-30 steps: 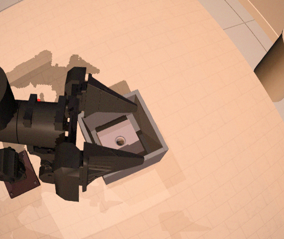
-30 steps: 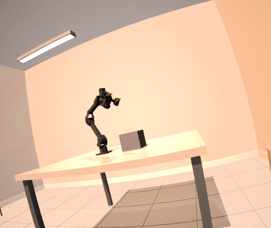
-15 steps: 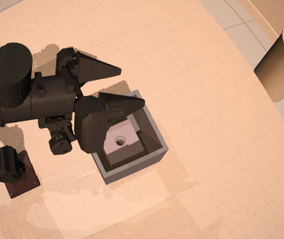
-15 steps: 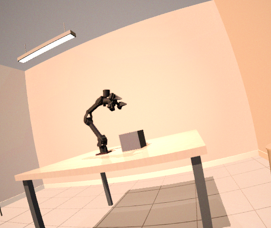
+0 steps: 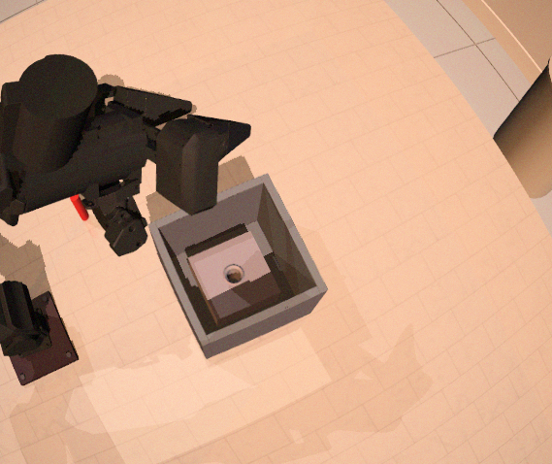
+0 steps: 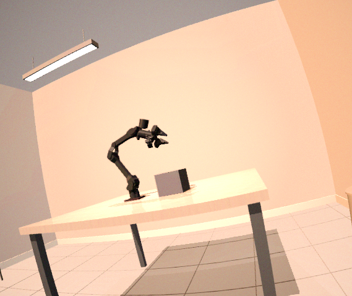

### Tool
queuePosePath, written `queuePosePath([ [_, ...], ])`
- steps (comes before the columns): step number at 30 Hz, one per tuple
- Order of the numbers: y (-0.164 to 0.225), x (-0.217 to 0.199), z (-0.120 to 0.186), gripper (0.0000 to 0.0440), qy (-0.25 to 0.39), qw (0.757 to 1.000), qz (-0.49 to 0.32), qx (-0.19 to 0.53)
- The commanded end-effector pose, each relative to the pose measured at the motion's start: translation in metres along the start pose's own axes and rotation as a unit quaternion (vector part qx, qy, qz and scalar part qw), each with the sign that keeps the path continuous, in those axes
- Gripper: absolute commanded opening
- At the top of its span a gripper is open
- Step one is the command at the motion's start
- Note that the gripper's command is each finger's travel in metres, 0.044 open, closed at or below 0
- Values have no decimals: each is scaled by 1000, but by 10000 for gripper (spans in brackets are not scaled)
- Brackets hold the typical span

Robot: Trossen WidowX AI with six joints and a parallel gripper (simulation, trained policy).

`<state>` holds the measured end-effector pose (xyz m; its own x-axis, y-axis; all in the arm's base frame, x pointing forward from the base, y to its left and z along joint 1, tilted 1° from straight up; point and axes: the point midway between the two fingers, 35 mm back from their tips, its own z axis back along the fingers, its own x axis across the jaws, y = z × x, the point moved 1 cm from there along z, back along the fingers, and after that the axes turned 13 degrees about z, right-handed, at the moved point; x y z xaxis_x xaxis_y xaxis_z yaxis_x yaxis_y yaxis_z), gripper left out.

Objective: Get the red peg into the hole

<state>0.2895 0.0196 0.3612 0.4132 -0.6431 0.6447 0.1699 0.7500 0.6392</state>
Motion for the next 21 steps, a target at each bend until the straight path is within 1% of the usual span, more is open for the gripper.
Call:
queuePosePath([
  [1, 2, -20, -8, 399, 45, 999, 23, 5],
  [6, 5, -48, -13, 397, 101, 993, 55, 13],
  [11, 5, -77, -17, 395, 160, 983, 88, 19],
  [16, 3, -108, -18, 394, 222, 967, 122, 21],
  [21, -1, -139, -16, 394, 285, 945, 158, 20],
])
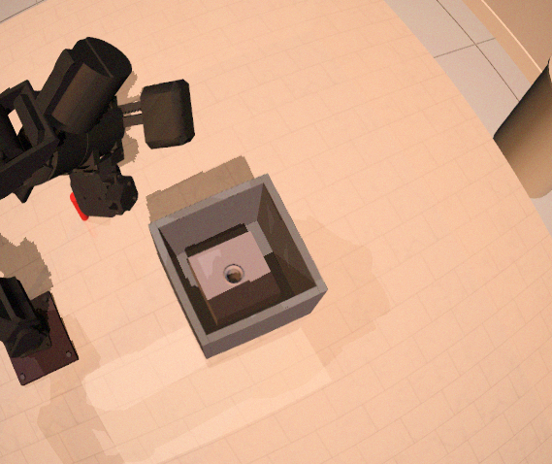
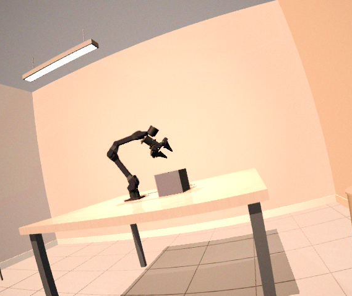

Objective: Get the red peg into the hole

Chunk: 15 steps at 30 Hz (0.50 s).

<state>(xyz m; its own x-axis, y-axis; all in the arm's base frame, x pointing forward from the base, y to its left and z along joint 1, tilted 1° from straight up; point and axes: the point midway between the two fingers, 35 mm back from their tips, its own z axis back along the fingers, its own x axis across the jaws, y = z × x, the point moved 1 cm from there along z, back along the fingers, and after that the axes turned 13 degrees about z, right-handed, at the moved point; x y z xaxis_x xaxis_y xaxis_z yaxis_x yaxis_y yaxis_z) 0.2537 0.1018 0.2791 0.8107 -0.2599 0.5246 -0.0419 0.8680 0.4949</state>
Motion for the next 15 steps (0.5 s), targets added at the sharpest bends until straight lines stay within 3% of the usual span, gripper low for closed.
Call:
queuePosePath([
  [1, 1, -22, -12, 394, 55, 998, 25, -1],
  [15, -2, -97, -35, 398, 227, 966, 119, -23],
])
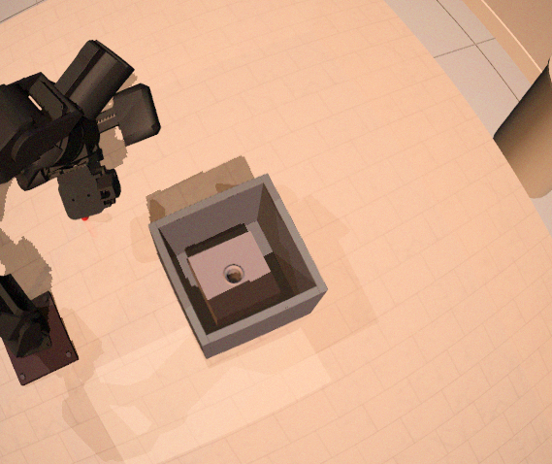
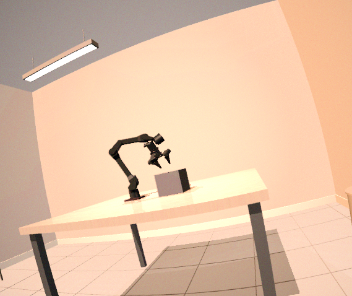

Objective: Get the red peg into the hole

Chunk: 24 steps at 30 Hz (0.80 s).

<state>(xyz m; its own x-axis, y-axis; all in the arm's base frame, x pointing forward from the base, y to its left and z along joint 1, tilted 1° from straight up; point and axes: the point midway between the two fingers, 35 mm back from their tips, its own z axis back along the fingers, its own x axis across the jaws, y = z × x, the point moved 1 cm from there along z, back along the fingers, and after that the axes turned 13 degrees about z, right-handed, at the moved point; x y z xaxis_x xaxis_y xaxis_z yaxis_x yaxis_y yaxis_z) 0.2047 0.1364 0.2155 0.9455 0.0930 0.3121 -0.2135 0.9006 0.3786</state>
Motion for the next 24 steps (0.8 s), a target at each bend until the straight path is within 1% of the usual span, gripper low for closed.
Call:
queuePosePath([
  [1, 0, -16, -13, 398, 49, 999, 22, -8],
  [12, -4, -53, -35, 399, 146, 985, 81, -31],
  [24, -15, -79, -56, 396, 206, 970, 120, -37],
])
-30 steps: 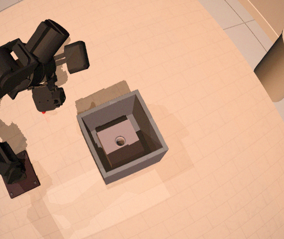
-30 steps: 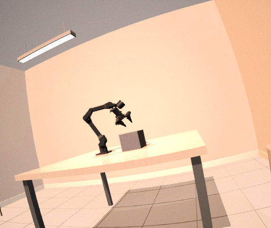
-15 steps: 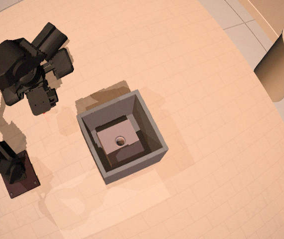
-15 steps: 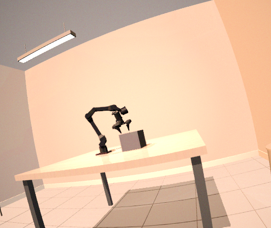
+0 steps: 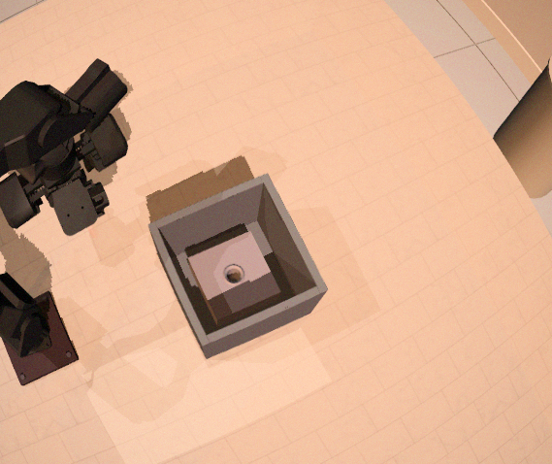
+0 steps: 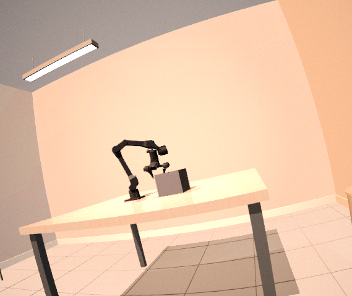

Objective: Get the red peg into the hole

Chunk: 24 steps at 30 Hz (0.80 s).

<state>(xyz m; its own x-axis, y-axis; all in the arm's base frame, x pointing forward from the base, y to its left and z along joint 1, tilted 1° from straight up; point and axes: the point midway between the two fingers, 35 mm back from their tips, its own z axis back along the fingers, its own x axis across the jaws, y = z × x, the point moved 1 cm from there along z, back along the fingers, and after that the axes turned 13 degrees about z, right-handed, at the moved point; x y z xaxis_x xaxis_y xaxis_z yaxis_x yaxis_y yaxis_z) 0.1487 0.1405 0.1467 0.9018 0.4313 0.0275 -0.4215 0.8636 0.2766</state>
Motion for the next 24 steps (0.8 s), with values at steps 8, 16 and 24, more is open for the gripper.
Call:
queuePosePath([
  [8, -9, -8, -33, 399, 37, 999, 16, -2],
  [16, -17, -10, -54, 395, 47, 999, 21, -8],
  [24, -22, -7, -68, 288, 42, 998, 34, -18],
])
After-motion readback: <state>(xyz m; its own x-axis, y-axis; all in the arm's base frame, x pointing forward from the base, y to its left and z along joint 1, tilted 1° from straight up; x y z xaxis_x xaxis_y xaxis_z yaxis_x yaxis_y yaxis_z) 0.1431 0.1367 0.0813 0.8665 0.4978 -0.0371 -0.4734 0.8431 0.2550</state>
